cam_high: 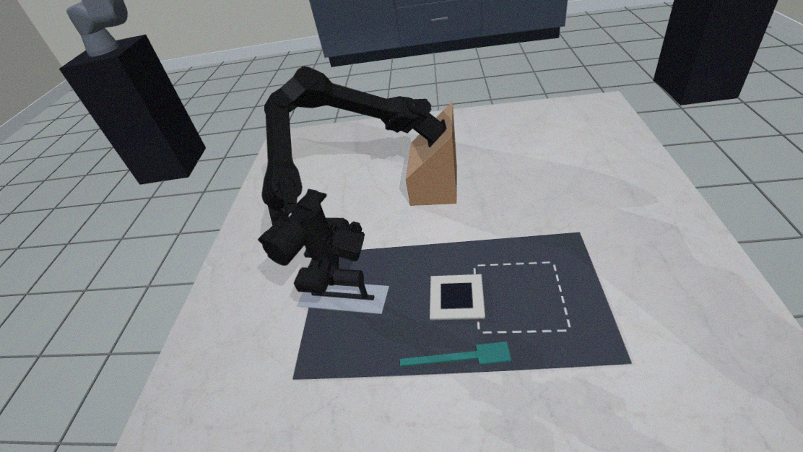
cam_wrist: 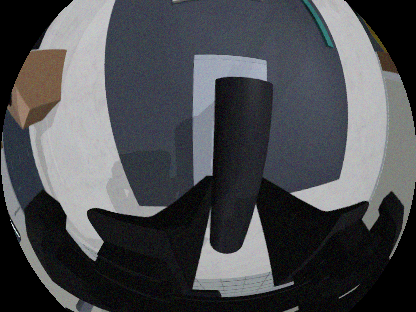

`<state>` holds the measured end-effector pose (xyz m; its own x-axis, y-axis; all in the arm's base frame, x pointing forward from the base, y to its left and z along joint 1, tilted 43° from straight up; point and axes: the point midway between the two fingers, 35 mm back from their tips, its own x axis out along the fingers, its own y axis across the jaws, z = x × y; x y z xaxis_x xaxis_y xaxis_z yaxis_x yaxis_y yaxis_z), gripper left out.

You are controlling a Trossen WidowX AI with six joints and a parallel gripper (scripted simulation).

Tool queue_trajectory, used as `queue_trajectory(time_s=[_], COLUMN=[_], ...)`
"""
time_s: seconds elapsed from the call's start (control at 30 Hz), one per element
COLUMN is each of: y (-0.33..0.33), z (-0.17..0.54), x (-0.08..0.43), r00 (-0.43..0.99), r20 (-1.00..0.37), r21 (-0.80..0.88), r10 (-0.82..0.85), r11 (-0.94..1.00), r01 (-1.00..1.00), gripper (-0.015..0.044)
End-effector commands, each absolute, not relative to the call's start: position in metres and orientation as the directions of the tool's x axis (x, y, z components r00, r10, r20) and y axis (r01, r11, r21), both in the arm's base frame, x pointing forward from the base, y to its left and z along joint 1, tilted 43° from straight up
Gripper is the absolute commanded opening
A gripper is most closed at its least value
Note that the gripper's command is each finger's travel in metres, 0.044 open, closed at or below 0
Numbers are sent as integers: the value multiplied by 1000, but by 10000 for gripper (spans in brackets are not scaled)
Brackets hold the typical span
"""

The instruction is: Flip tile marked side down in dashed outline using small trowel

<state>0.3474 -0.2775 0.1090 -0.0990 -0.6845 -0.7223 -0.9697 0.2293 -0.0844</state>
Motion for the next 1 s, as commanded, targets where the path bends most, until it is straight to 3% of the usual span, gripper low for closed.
queue_trajectory(time_s=[0.0,0.1,0.3,0.97], y=[-277,-277,-277,-270], z=[109,109,109,116], x=[347,347,347,348], r00=[-101,-101,-101,-100], r20=[-722,-722,-722,-722], r21=[-48,-48,-48,-45], r10=[-685,-685,-685,-685], r11=[194,194,194,191], r01=[-980,-980,-980,-981], gripper=[130,130,270,270])
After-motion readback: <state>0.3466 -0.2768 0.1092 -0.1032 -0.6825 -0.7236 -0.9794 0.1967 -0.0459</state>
